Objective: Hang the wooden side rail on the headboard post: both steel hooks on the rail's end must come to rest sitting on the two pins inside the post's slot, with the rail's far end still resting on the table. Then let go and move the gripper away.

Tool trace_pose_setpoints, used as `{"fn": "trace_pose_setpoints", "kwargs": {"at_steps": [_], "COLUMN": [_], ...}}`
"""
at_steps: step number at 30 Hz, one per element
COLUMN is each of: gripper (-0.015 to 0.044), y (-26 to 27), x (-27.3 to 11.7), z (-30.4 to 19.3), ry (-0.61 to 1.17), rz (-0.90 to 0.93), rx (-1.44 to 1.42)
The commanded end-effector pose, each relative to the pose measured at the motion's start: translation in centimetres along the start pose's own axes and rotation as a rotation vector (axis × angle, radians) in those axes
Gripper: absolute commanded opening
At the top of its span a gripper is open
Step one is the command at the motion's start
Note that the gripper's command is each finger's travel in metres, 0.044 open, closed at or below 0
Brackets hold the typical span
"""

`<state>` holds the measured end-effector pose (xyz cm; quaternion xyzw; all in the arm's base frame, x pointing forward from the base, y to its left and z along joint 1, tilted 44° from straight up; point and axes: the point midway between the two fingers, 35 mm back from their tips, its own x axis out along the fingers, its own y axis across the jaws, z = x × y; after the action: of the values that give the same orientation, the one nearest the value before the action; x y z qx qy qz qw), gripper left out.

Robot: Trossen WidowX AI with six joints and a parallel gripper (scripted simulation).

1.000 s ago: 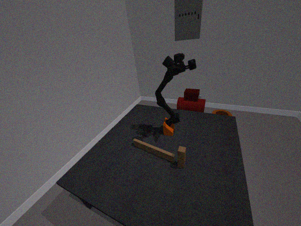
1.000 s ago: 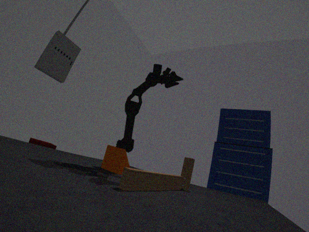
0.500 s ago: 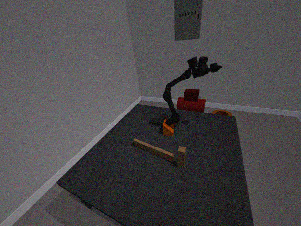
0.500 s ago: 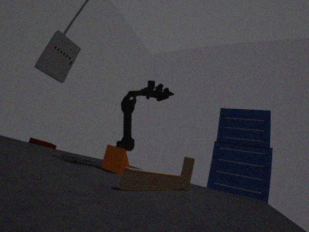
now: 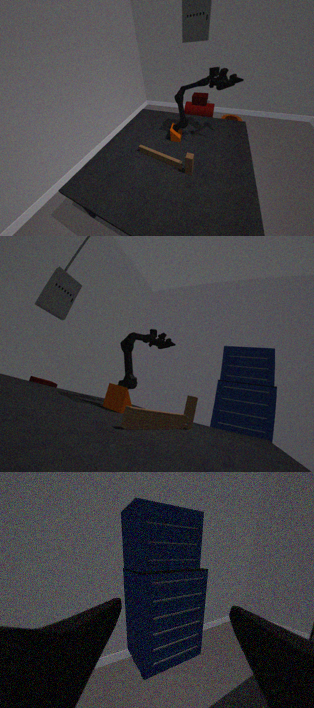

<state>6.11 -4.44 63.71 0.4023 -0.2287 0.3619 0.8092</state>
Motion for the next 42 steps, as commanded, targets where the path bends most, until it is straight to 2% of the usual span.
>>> {"fn": "trace_pose_setpoints", "kwargs": {"at_steps": [1,10,18,25,31,36,42], "gripper": [0.0440,0.0440,0.0440,0.0440,0.0440,0.0440,0.0440], "y": [0.8,1.2,-1.9,-8.1,-15.0,-20.9,-27.4], "x": [0.9,3.8,6.5,7.6,6.9,5.0,1.6], "z": [-2.5,-9.7,-18.0,-25.2,-29.8,-32.3,-33.6], "ry": [0.044,0.175,0.337,0.472,0.530,0.519,0.419], "rz": [0.006,-0.026,-0.144,-0.351,-0.586,-0.806,-1.066], "rx": [0.018,0.085,0.207,0.404,0.629,0.845,1.118]}}
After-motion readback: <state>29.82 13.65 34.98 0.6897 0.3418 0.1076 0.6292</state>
